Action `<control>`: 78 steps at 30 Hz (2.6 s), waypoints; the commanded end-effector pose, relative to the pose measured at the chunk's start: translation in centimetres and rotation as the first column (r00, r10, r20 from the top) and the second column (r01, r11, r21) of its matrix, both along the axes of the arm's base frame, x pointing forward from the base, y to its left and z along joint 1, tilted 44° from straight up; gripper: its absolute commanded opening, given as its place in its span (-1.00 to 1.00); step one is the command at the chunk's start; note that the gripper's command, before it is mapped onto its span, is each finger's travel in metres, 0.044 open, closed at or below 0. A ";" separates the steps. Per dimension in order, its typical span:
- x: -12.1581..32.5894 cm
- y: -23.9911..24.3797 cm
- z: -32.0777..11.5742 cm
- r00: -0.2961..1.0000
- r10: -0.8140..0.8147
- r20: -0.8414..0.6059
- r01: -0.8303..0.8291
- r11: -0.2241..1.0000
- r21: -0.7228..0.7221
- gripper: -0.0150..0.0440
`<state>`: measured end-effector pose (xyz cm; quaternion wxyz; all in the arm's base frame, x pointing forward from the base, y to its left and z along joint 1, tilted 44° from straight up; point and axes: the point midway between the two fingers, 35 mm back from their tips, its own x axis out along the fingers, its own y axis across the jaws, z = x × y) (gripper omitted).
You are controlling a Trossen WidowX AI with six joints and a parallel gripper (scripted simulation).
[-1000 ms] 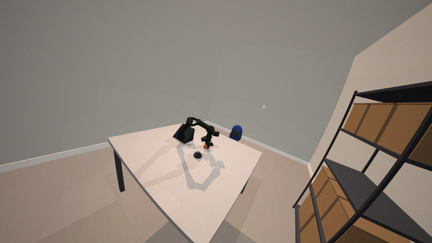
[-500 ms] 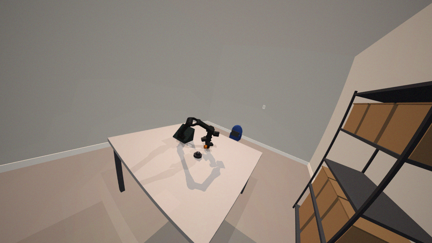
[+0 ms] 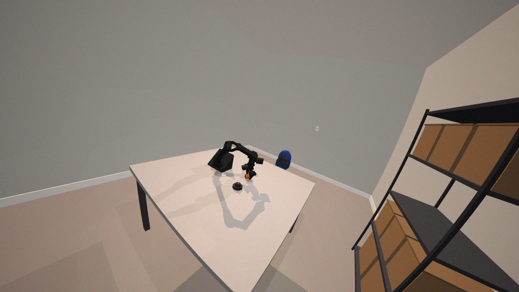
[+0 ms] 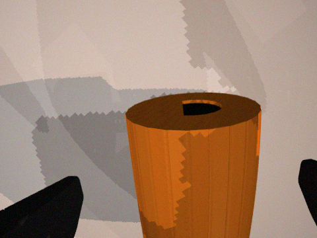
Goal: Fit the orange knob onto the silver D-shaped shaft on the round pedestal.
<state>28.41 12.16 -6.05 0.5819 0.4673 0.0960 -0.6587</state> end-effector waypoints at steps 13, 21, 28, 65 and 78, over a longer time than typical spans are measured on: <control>-0.7 4.1 4.3 1.000 0.000 -0.001 0.000 1.000 0.002 1.00; -0.7 4.1 4.3 0.998 0.047 -0.045 -0.047 0.999 -0.004 1.00; -0.6 4.5 4.3 0.744 0.470 -0.475 -0.509 0.859 0.053 1.00; -0.2 5.6 4.2 -0.969 -0.103 -0.223 -0.215 -0.086 0.973 1.00; -0.2 5.6 4.2 -0.972 -0.164 -0.168 -0.155 -0.087 0.984 1.00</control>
